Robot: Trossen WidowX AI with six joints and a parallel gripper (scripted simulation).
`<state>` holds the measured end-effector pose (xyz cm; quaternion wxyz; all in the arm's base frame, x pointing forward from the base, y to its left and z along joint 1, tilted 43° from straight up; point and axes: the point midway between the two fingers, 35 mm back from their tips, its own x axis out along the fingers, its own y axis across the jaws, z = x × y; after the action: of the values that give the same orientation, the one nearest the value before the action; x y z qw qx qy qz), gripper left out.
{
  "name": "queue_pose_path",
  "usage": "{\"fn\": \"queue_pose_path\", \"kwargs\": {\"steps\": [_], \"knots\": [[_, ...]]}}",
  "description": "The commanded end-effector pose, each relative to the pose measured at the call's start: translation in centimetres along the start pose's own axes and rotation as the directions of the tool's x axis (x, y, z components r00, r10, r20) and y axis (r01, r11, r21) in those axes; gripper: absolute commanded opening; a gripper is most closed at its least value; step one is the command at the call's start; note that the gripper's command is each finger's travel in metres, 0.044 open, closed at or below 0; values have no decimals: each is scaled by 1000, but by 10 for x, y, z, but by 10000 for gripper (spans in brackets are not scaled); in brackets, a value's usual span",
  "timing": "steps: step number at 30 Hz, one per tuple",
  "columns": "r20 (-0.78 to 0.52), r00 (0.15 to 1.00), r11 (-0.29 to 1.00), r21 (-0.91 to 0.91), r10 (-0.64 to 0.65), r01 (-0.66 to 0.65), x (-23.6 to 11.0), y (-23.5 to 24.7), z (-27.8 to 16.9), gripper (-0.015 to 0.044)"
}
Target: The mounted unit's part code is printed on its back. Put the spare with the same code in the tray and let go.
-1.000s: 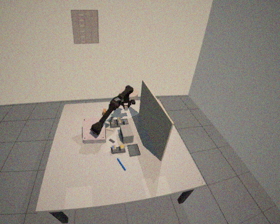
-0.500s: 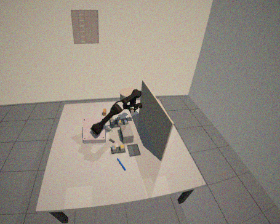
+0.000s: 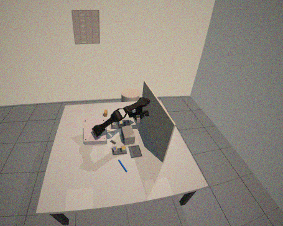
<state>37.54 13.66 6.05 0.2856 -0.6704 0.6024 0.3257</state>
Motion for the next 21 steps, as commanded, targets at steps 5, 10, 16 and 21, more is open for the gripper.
{"fn": "queue_pose_path", "kwargs": {"steps": [5, 10, 16, 21], "knots": [[-11, 1000, 1000, -1, -11, 11, -2, 2, -65, 0], [-20, 1000, 1000, -1, -13, 13, -1, 8, -100, 0], [-35, 999, 1000, -2, -14, 14, 1, 20, -141, 0], [-51, 999, 1000, 4, -7, 7, 2, 33, -175, 0]]}}
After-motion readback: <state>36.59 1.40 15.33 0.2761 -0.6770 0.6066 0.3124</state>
